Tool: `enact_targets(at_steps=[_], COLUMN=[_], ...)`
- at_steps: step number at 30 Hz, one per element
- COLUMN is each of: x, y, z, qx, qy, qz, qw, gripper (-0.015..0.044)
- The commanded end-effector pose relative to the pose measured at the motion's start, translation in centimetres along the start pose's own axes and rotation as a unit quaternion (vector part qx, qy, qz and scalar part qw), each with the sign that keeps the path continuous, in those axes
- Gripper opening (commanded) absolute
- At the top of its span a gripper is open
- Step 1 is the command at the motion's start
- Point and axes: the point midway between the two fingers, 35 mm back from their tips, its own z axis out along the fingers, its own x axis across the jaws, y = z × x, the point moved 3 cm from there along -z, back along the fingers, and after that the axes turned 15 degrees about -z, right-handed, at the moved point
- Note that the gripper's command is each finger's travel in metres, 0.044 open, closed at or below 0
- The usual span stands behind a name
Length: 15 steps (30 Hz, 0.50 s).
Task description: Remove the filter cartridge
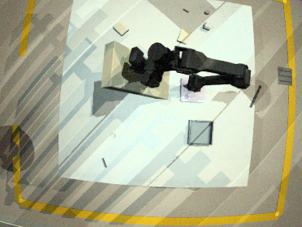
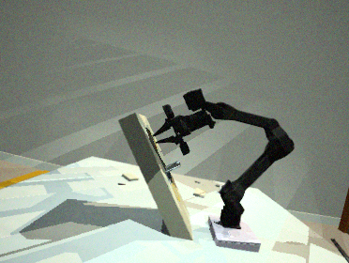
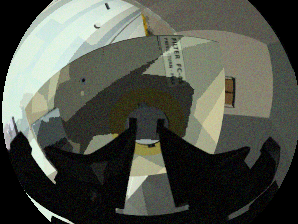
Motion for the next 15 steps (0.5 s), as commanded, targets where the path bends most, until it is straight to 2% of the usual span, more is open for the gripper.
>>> enact_targets(at_steps=[1, 15], x=[0.26, 0.11], y=[-0.04, -0.03], z=[0.12, 0.12], qx=[0.001, 0.001], qy=[0.002, 0.002], qz=[0.003, 0.003], qw=[1.0, 1.0], gripper=[0.0113, 0.0113])
